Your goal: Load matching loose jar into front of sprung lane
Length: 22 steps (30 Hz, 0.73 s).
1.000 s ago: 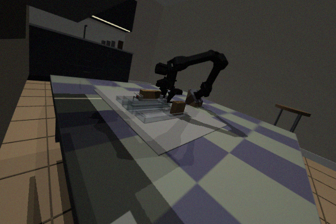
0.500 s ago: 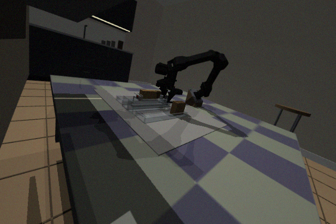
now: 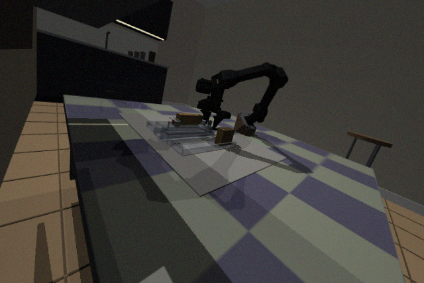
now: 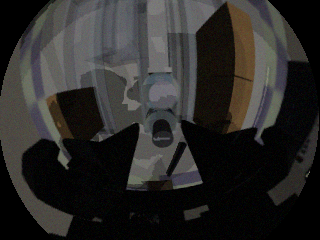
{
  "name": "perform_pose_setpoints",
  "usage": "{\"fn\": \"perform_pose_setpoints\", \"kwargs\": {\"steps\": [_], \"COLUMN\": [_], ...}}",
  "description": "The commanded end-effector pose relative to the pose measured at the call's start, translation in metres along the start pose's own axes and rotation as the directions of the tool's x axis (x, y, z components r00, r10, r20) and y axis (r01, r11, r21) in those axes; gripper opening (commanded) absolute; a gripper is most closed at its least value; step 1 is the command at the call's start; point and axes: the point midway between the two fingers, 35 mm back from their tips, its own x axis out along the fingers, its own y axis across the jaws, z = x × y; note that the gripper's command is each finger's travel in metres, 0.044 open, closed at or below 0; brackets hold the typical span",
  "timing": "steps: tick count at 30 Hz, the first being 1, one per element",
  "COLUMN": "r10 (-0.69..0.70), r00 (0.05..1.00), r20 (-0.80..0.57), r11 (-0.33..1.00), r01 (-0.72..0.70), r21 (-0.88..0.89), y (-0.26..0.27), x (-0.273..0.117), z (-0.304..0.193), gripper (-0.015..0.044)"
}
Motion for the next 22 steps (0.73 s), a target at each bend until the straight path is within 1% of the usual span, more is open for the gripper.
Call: {"fn": "perform_pose_setpoints", "kwargs": {"steps": [1, 9, 22], "r10": [-0.005, -0.006, -0.007], "r00": [1.0, 1.0, 1.0], "r20": [0.006, 0.005, 0.004], "r11": [1.0, 1.0, 1.0], "r01": [0.005, 0.006, 0.007], "r21": [-0.006, -0.005, -0.004], "y": [-0.001, -0.001, -0.003], "x": [-0.014, -0.016, -0.017], "z": [0.001, -0.004, -0.047], "gripper": [0.0293, 0.0293, 0.0293]}}
